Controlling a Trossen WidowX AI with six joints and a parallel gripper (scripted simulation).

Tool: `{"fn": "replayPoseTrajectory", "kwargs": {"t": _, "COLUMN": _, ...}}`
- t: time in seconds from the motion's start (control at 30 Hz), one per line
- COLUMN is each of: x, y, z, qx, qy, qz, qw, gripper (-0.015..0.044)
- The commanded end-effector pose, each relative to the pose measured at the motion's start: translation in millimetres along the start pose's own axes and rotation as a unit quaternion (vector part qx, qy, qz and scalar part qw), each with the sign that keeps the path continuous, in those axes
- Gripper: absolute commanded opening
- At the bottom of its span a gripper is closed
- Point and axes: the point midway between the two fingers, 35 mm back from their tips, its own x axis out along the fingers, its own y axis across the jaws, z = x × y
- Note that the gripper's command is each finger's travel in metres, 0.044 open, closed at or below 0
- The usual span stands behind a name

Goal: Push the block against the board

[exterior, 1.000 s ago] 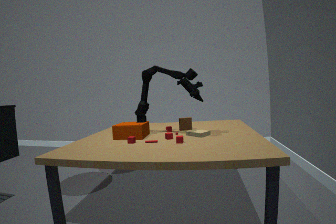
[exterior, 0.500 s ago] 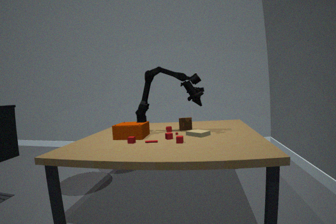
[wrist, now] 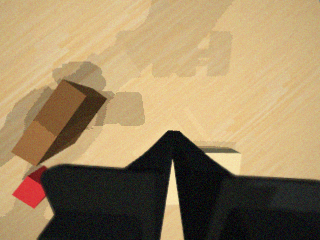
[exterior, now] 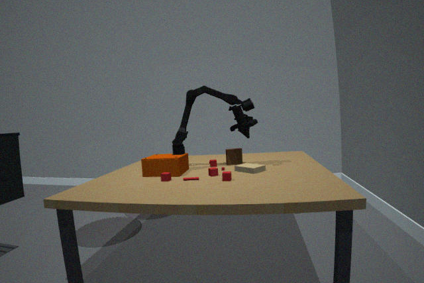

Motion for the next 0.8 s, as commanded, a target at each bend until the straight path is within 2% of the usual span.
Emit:
{"fn": "replayPoseTrajectory", "kwargs": {"t": 0.0, "x": 6, "y": 21, "z": 7, "qx": -0.056, "qy": 0.016, "qz": 0.019, "qw": 0.998, "gripper": 0.0000}}
{"fn": "replayPoseTrajectory", "kwargs": {"t": 0.37, "x": 15, "y": 74, "z": 20, "qx": -0.192, "qy": 0.045, "qz": 0.066, "qw": 0.978, "gripper": 0.0000}}
{"fn": "replayPoseTrajectory", "kwargs": {"t": 0.77, "x": 19, "y": 137, "z": 26, "qx": -0.369, "qy": 0.077, "qz": 0.126, "qw": 0.918, "gripper": 0.0000}}
